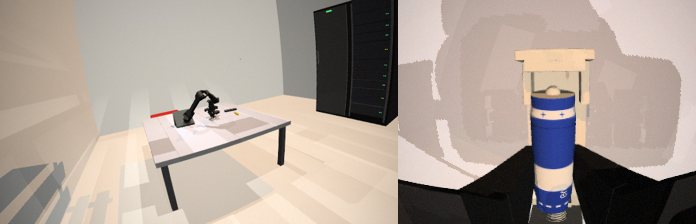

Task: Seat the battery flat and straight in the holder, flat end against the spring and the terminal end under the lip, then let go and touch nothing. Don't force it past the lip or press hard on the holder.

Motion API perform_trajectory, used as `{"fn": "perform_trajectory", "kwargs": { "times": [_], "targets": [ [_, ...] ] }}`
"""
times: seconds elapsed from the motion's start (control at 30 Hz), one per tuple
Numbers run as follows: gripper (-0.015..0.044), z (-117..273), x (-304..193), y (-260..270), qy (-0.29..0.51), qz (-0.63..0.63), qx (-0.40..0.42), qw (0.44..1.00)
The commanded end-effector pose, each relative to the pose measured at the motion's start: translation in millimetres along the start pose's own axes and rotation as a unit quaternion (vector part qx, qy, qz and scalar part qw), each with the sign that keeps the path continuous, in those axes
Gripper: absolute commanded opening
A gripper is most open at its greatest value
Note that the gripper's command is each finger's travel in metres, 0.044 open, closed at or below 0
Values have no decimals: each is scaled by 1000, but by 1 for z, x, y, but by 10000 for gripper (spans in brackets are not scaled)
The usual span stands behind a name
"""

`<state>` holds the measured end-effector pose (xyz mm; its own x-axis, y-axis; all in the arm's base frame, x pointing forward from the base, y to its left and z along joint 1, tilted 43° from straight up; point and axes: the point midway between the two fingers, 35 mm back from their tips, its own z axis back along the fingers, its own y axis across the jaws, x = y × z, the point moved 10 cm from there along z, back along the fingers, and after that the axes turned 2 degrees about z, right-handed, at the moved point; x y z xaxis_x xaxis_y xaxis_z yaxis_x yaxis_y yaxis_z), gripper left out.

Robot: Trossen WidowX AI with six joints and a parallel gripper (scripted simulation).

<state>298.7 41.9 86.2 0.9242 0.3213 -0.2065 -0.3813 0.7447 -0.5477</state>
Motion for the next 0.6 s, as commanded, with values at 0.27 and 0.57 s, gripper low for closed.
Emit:
{"fn": "perform_trajectory", "kwargs": {
  "times": [0.27, 0.57],
  "targets": [
    [62, -3, 6, -2, 36, 0, 1, 999],
    [62, -3, 11, -3, 52, -1, 4, 999]
  ]
}}
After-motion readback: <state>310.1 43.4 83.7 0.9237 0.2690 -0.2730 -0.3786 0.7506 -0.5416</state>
